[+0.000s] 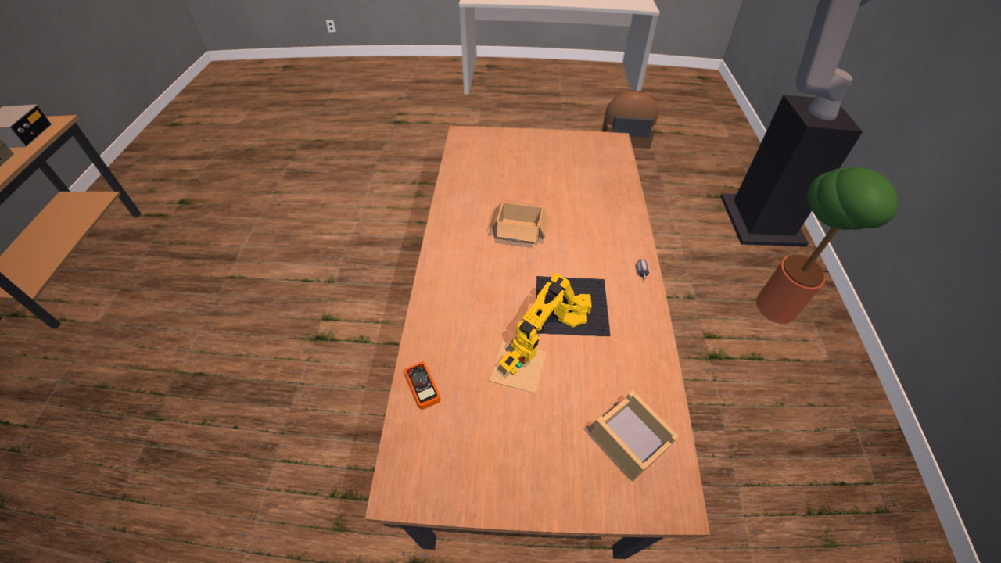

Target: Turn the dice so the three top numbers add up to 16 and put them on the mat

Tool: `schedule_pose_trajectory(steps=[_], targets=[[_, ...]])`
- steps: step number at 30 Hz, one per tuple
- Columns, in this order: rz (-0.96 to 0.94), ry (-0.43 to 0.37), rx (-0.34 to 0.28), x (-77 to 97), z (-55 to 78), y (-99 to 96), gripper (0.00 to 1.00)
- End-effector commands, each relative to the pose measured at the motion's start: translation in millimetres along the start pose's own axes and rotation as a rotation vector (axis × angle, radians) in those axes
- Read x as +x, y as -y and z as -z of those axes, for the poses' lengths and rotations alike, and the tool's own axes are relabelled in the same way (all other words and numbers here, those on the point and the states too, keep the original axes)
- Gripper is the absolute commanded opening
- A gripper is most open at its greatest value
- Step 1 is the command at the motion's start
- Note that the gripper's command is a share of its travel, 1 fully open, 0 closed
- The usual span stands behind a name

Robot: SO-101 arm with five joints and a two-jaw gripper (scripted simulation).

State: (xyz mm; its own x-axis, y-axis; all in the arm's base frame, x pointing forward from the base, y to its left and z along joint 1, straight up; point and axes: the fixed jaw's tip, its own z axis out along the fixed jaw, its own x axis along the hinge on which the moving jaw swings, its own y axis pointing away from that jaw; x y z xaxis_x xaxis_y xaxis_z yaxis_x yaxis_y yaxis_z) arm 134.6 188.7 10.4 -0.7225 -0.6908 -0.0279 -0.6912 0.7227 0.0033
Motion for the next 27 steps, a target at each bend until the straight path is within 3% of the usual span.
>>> schedule_pose_trajectory(steps=[1, 27], targets=[[0.0, -0.03, 0.004, 5.2, -6.8, -1.0, 0.0], [0.0, -0.03, 0.004, 5.2, -6.9, -1.0, 0.08]])
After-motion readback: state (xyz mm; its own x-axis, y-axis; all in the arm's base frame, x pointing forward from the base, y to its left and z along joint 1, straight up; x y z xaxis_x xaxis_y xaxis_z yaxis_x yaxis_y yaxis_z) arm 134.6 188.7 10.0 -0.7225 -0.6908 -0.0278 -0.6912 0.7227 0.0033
